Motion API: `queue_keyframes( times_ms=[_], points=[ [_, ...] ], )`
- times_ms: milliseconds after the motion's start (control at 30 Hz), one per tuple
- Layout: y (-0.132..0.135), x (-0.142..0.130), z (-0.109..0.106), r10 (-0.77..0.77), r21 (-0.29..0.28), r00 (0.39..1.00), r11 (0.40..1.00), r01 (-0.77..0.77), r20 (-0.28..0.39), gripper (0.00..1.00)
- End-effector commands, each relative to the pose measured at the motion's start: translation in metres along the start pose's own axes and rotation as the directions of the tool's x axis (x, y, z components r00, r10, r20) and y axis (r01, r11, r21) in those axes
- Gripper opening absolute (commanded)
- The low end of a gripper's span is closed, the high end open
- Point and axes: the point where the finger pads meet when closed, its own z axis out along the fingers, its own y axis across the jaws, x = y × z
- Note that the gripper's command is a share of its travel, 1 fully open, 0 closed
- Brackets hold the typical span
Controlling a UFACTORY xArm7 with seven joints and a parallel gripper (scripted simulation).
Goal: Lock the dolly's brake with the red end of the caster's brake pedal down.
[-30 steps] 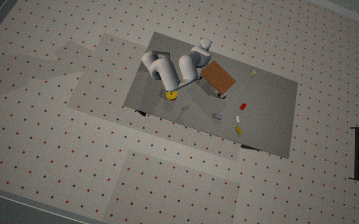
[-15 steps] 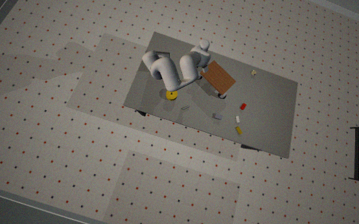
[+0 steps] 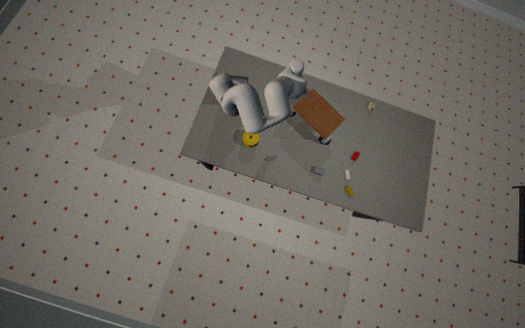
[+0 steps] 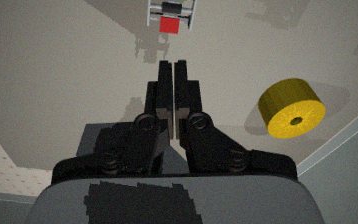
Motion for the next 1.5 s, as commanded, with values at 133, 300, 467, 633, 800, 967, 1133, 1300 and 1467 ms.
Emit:
queue_keyframes(
  times_ms=[133, 300, 467, 633, 800, 967, 1133, 1300, 1467],
  points=[
    [-0.0012, 0.0006, 0.0047, -0.379, 0.018, 0.925, 0.925, 0.379, 0.003, 0.00],
    [-0.0016, 0.0000, 0.0078, -0.667, 0.017, 0.745, 0.745, 0.667, -0.007, 0.00],
    [-0.0018, -0.0003, 0.0097, -0.843, 0.019, 0.537, 0.537, 0.843, -0.013, 0.00],
    [-0.0019, -0.0005, 0.0106, -0.955, 0.033, 0.296, 0.296, 0.955, -0.017, 0.00],
    [-0.0019, -0.0005, 0.0107, -0.985, 0.052, 0.173, 0.172, 0.984, -0.021, 0.00],
    [-0.0020, -0.0005, 0.0107, -0.985, 0.052, 0.172, 0.171, 0.984, -0.021, 0.00],
    [-0.0020, -0.0005, 0.0107, -0.985, 0.052, 0.172, 0.171, 0.984, -0.021, 0.00],
    [-0.0020, -0.0005, 0.0107, -0.985, 0.052, 0.172, 0.171, 0.984, -0.021, 0.00],
    [-0.0020, -0.0005, 0.0107, -0.985, 0.052, 0.172, 0.171, 0.984, -0.021, 0.00]
  ],
)
